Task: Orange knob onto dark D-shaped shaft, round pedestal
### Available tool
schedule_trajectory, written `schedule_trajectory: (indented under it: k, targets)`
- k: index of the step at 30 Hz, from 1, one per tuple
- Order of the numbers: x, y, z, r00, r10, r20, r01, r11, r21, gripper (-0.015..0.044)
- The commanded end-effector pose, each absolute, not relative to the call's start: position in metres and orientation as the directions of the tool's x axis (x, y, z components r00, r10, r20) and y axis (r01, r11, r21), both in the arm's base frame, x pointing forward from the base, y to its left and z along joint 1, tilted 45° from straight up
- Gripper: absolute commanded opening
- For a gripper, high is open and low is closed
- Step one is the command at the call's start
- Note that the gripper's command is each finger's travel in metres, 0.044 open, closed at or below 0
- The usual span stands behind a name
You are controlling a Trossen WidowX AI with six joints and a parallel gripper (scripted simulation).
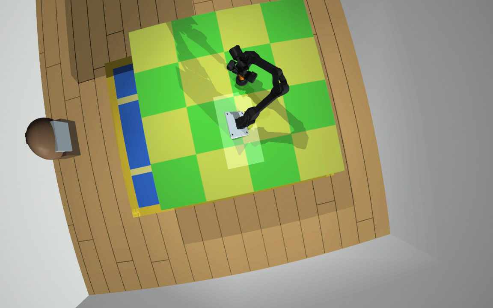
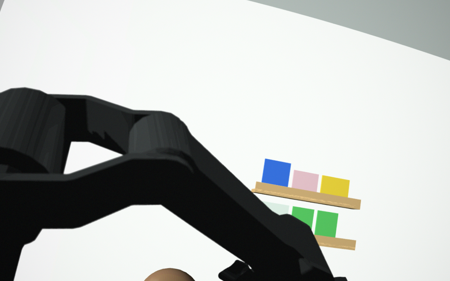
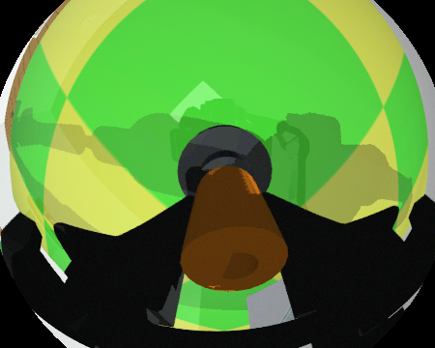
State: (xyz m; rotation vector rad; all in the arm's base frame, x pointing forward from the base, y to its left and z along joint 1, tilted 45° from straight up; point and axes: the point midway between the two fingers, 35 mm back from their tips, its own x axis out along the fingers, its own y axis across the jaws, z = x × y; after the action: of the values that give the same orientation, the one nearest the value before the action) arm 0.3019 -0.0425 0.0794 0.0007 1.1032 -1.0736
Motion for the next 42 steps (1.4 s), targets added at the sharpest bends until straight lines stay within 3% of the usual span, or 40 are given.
schedule_trajectory:
  k: [1,42]
  targets:
    - [0.301,-0.043,0.079,0.030,-0.698,-0.715,0.694,0.529,-0.487,0.0000]
    - [0.300,-0.053,0.068,0.031,-0.699,-0.715,0.697,0.527,-0.486,0.0000]
